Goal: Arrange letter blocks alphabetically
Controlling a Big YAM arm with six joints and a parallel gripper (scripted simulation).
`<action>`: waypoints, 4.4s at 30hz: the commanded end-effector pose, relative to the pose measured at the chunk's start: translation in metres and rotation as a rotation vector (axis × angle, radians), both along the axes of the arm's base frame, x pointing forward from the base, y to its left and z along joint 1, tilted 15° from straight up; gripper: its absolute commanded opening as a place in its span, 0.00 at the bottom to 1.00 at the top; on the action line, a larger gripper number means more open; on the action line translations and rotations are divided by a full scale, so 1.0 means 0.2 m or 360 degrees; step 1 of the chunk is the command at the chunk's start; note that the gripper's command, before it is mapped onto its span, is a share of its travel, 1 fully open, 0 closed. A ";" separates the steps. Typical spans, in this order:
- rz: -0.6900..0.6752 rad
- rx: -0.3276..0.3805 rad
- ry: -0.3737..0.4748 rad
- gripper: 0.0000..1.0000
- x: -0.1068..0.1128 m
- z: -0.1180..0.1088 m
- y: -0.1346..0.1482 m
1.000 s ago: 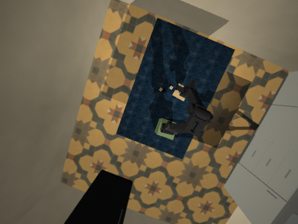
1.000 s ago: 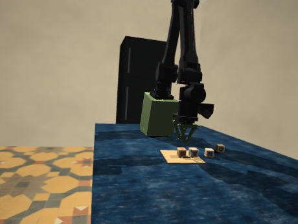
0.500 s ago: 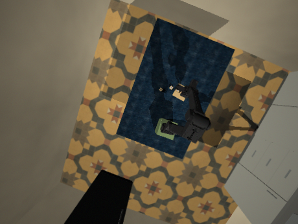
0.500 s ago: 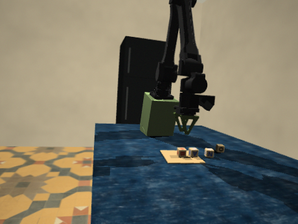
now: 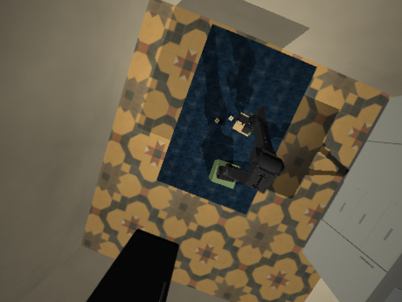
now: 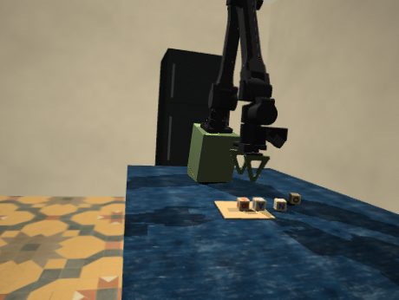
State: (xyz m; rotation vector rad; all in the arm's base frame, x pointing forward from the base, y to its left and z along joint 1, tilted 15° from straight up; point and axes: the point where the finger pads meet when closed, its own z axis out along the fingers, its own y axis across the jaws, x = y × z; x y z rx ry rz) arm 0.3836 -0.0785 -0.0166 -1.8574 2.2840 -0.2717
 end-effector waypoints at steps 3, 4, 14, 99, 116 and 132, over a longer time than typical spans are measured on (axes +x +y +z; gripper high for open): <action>-0.0034 0.0006 -0.0030 1.00 0.09 0.03 0.06; -0.0067 0.0017 -0.0028 1.00 0.11 0.03 0.12; -0.0314 0.0092 -0.0029 1.00 0.18 0.01 0.61; -0.0322 0.0094 -0.0051 0.63 0.25 -0.22 0.57; -0.0322 0.0091 -0.0036 0.63 0.24 -0.26 0.57; -0.0322 0.0090 -0.0032 0.63 0.24 -0.26 0.56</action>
